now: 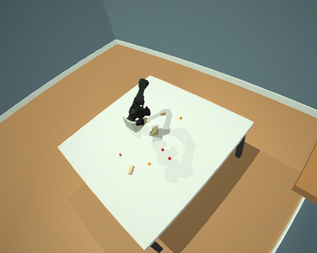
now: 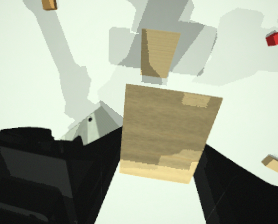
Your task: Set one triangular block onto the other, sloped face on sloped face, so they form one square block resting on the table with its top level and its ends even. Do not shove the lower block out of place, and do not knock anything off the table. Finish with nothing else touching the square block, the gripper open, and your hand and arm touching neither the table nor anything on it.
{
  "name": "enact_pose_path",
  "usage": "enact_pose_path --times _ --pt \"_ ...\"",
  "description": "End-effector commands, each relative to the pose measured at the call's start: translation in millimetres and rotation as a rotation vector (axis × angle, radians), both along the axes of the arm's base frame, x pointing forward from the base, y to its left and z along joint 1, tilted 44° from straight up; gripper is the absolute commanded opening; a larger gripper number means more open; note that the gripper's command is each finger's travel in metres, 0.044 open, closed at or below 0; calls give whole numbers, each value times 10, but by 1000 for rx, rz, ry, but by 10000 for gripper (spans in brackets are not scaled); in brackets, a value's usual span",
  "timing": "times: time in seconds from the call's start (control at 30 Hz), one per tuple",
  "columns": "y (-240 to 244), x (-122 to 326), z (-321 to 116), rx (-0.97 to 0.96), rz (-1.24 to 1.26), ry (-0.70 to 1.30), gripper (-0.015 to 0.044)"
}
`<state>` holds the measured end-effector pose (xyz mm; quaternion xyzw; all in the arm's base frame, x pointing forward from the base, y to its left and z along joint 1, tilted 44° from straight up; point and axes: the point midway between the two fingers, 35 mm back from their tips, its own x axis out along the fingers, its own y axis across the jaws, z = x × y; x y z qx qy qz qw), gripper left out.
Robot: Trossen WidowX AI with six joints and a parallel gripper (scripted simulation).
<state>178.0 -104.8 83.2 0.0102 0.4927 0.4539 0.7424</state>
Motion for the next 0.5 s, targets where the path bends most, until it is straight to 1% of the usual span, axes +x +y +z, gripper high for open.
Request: enact_pose_path --times 0.0,0.47 --pt "41 -24 5 0 3 3 0" --pt "560 239 -306 -1 2 1 0"
